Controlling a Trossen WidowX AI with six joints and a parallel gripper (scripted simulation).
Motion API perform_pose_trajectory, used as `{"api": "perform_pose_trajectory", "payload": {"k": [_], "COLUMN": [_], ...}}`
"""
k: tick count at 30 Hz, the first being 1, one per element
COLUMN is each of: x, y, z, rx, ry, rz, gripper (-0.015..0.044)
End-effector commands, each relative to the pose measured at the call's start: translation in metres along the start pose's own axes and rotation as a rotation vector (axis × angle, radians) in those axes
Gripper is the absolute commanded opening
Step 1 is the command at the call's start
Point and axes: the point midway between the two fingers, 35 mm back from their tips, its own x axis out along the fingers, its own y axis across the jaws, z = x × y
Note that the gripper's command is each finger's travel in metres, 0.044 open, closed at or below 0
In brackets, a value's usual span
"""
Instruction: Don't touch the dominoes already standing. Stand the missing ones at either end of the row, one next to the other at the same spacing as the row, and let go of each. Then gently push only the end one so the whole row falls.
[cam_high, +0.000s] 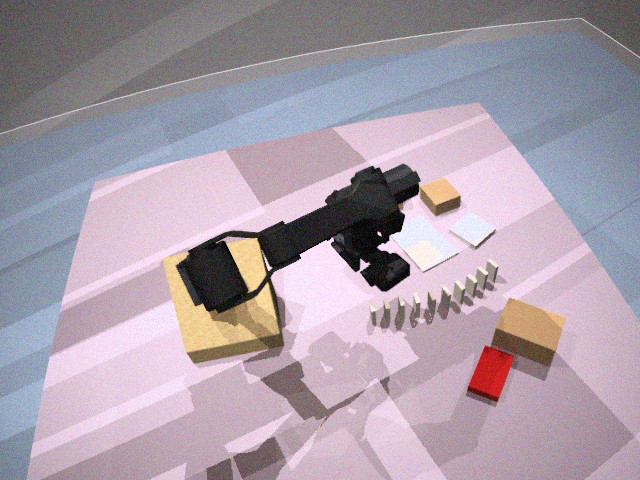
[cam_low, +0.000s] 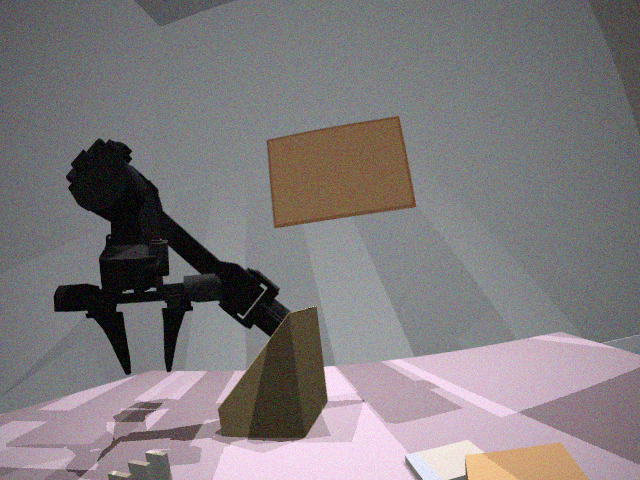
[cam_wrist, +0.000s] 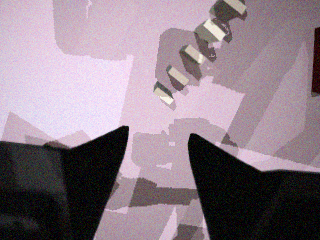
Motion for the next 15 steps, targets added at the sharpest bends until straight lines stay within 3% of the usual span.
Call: {"api": "perform_pose_trajectory", "payload": {"k": [1, 6, 9, 15], "x": [0.018, 0.035, 0.042, 0.043], "y": [0.005, 0.01, 0.012, 0.013], "z": [-0.012, -0.022, -0.027, -0.027], "rx": [-0.41, -0.851, -1.053, -1.068], "ry": [0.008, 0.012, 0.014, 0.014], "rz": [-0.001, 0.0, 0.001, 0.001], "gripper": [0.0125, 0.0, 0.0, 0.0]}}
